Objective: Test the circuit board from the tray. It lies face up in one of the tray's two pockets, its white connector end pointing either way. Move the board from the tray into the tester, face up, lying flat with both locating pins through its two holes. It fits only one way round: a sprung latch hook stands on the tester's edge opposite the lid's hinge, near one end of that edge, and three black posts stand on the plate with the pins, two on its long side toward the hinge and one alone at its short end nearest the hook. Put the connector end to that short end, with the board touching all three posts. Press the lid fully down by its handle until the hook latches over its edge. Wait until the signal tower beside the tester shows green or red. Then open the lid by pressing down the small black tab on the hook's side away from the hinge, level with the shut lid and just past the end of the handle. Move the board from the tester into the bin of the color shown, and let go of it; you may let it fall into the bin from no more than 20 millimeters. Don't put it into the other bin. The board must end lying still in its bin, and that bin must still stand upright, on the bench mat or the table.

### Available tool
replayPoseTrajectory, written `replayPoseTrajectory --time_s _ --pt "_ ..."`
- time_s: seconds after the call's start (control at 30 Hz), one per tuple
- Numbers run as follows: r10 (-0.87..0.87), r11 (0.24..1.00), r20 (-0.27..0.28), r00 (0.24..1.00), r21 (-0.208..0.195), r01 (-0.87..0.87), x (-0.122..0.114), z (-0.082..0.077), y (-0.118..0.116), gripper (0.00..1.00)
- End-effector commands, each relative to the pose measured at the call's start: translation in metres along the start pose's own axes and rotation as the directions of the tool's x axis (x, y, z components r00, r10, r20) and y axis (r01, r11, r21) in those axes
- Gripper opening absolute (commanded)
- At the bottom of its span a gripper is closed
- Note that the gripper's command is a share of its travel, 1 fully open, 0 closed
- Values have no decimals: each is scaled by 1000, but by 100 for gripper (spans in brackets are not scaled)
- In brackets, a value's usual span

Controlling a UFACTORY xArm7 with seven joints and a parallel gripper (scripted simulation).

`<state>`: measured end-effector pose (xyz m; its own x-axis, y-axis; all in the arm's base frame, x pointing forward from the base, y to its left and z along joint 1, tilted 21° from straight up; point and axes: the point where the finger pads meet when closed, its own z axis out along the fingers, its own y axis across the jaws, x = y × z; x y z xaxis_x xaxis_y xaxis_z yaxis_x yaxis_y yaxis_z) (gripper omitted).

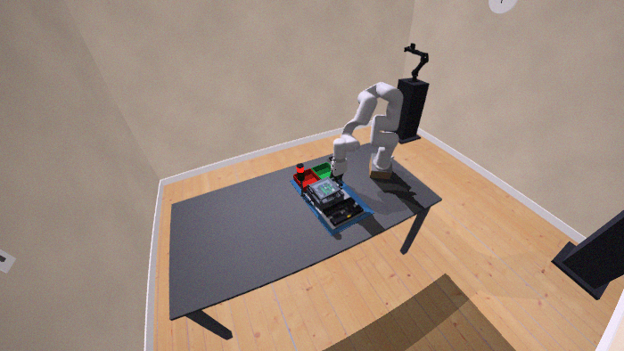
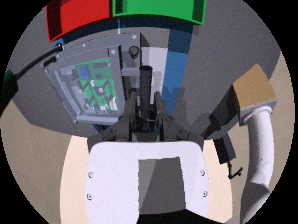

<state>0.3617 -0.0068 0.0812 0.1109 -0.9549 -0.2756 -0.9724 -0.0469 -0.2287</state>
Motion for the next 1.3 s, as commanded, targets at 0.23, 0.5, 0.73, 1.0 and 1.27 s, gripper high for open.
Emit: replayPoseTrajectory --time_s 0.23,0.5,0.73,1.0,1.27 --pt "0 1000 1 1000 2 0 0 18 -1 27" --pt "0 1000 1 1000 2 0 0 19 -1 27" --pt "0 1000 1 1000 2 0 0 19 -1 0" --pt "0 1000 1 1000 2 0 0 19 -1 0" --pt "0 1000 1 1000 2 0 0 19 -1 0"
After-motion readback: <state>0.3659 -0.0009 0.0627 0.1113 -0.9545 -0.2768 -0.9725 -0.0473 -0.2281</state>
